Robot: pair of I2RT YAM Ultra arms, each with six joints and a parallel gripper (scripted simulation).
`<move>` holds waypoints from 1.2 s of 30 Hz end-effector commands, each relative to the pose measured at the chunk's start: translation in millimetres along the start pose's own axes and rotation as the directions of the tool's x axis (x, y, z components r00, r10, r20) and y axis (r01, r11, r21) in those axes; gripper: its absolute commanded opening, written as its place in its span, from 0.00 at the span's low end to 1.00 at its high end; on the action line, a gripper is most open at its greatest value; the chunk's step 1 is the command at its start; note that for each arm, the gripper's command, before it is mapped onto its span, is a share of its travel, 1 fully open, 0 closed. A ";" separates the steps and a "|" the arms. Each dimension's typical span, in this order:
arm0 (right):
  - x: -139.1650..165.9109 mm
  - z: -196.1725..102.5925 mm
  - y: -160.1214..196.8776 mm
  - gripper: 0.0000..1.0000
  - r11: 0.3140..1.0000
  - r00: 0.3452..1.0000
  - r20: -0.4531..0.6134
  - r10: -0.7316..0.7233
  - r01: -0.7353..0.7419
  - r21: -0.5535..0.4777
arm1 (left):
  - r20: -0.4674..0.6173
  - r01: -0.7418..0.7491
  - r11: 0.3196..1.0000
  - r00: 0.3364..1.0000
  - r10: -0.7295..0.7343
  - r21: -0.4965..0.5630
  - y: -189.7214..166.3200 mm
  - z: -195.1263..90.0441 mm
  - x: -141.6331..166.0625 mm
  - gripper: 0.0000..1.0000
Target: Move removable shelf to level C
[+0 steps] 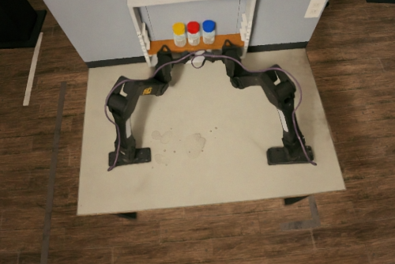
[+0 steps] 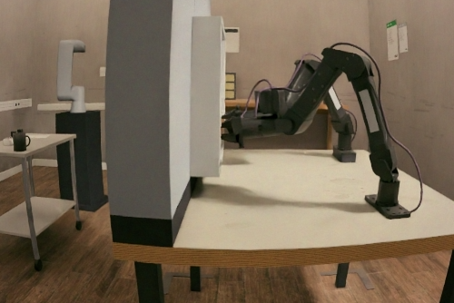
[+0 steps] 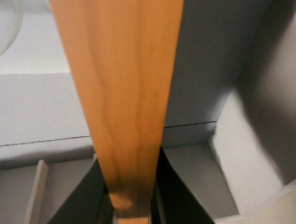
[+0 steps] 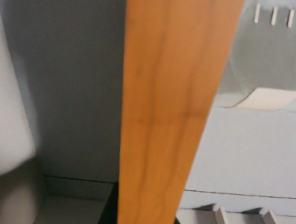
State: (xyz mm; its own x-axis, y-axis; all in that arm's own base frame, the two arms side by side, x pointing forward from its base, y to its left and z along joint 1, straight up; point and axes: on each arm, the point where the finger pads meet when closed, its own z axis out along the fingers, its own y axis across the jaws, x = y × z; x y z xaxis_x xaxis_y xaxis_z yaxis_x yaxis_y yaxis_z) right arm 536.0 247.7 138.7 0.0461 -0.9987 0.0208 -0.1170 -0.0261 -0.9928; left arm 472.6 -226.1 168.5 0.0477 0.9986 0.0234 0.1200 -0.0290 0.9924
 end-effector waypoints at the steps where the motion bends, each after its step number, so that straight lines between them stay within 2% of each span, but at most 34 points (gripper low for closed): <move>1: -0.7 1.8 -60.5 0.00 0.993 1.000 0.001 0.021 -0.021 0.118 | -0.004 0.023 0.992 1.000 -0.024 -0.121 59.8 -1.1 1.7 0.00; 26: -0.6 0.8 -69.2 0.00 0.993 1.000 0.001 0.021 -0.021 0.118 | -0.004 0.023 0.992 1.000 -0.024 -0.121 66.7 -1.9 1.9 0.00; 36: -0.5 -12.2 -71.1 0.00 0.993 1.000 0.001 0.021 -0.021 0.118 | -0.004 0.023 0.992 1.000 -0.024 -0.121 66.8 -14.7 1.8 0.00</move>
State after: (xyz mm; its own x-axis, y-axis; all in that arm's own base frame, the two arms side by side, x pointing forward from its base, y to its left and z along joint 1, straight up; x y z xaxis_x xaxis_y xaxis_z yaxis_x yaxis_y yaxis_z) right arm 533.7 248.1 150.4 0.0466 -0.9988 0.0147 -0.1279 -0.0206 -0.9916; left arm 470.0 -225.5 181.5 0.0456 0.9987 0.0238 0.1235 -0.0293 0.9919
